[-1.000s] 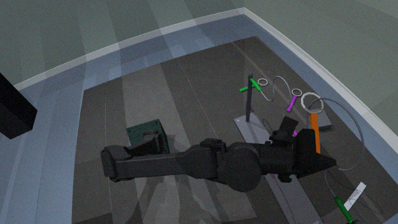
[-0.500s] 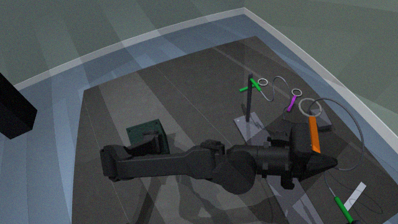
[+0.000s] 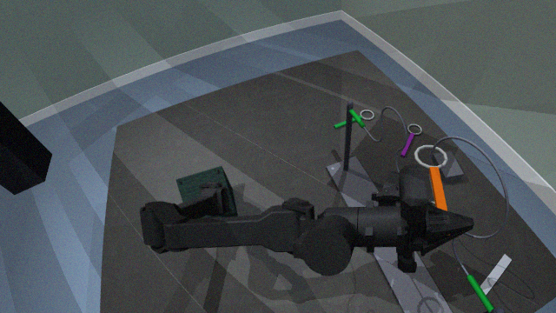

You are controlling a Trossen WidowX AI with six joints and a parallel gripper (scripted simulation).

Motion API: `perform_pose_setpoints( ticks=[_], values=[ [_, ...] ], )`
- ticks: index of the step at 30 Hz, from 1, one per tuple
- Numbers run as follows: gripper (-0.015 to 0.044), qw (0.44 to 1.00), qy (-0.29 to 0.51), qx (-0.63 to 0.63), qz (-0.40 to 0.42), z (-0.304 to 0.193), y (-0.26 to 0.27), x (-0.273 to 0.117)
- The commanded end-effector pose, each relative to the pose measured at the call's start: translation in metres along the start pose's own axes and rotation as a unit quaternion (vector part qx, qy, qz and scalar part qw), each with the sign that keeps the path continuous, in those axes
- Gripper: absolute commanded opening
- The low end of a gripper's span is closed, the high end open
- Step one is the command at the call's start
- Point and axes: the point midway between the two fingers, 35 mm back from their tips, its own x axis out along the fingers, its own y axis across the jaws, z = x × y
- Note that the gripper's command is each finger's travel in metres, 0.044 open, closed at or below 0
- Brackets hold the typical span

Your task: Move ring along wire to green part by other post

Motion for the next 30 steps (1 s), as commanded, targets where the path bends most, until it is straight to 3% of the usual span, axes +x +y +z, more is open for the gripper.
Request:
perform_pose_setpoints(
  ticks=[1, 30],
  values=[
    [-0.0150, 1.000, -0.005, -0.018, -0.011, 0.002, -0.001, 0.000],
    [-0.0150, 0.980, -0.023, -0.172, -0.101, 0.005, -0.015, 0.000]
  ],
)
